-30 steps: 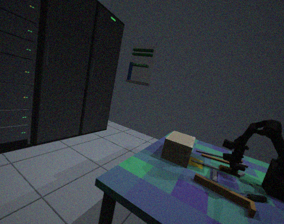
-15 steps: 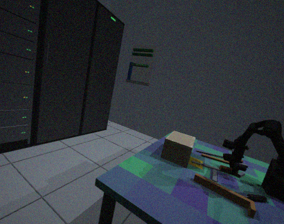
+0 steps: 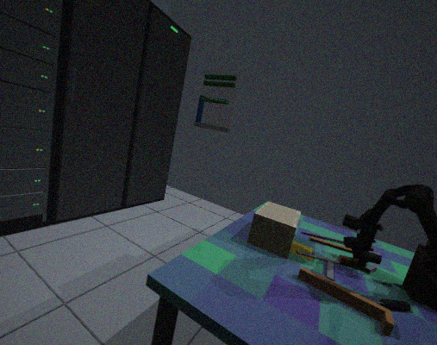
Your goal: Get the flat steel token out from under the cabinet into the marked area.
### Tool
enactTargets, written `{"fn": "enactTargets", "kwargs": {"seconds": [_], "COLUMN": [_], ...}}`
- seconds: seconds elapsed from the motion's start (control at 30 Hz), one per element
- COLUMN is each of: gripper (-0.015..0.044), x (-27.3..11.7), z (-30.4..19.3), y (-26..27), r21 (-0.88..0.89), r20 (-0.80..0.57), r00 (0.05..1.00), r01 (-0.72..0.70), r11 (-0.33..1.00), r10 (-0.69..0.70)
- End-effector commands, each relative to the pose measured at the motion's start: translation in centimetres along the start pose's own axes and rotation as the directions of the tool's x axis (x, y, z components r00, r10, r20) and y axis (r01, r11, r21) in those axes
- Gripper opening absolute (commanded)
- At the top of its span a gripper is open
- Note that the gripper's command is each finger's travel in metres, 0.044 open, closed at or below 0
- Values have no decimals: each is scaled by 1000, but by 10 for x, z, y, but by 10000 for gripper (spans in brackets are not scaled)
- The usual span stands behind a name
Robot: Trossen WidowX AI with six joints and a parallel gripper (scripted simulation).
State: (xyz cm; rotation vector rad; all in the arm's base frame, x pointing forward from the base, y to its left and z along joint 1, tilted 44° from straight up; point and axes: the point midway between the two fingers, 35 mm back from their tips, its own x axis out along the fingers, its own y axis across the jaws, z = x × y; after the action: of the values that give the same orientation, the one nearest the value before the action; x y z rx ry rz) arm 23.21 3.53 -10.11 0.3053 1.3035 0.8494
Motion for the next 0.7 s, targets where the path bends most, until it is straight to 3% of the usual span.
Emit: {"fn": "enactTargets", "kwargs": {"seconds": [0.0,0.67], "gripper": [0,0], "x": [-1,-2], "z": [1,1], "y": [0,0], "r21": [-36,-186], "r20": [2,0], "r00": [1000,1000], "r01": [1,0], "r11": [999,983], "r10": [-1,0]}}
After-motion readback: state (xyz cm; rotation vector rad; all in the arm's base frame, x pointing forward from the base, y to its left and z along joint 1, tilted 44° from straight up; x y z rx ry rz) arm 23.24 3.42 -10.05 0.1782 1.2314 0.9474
